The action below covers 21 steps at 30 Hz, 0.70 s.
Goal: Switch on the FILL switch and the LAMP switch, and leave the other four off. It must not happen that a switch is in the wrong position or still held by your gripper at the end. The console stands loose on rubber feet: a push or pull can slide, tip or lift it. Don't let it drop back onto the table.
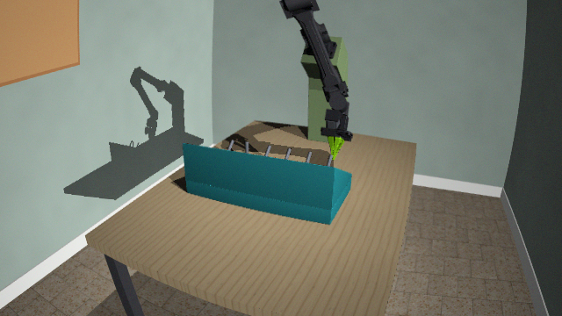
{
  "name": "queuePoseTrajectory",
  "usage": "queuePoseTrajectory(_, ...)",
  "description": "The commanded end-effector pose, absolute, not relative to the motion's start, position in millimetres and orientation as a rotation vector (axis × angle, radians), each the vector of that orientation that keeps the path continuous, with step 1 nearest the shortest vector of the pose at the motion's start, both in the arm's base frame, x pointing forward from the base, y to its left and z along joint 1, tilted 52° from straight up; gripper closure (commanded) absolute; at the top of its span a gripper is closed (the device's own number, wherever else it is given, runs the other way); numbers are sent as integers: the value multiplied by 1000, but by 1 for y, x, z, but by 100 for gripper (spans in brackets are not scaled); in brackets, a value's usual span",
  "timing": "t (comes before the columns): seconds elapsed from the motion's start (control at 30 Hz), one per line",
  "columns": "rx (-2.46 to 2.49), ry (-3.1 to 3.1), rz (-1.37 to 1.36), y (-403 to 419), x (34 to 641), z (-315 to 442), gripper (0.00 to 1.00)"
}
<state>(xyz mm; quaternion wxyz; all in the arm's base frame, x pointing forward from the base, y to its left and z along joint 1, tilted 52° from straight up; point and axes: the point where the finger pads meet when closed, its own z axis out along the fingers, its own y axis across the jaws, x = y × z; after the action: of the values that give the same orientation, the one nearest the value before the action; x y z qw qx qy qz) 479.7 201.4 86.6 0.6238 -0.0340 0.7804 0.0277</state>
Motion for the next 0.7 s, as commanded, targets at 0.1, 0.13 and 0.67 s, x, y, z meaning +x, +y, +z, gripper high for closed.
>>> queuePoseTrajectory(0.1,-94,1777,64,204,478,95,100)
queuePoseTrajectory(0.13,-94,1777,64,204,478,95,100)
queuePoseTrajectory(0.67,-93,1773,67,206,478,98,100)
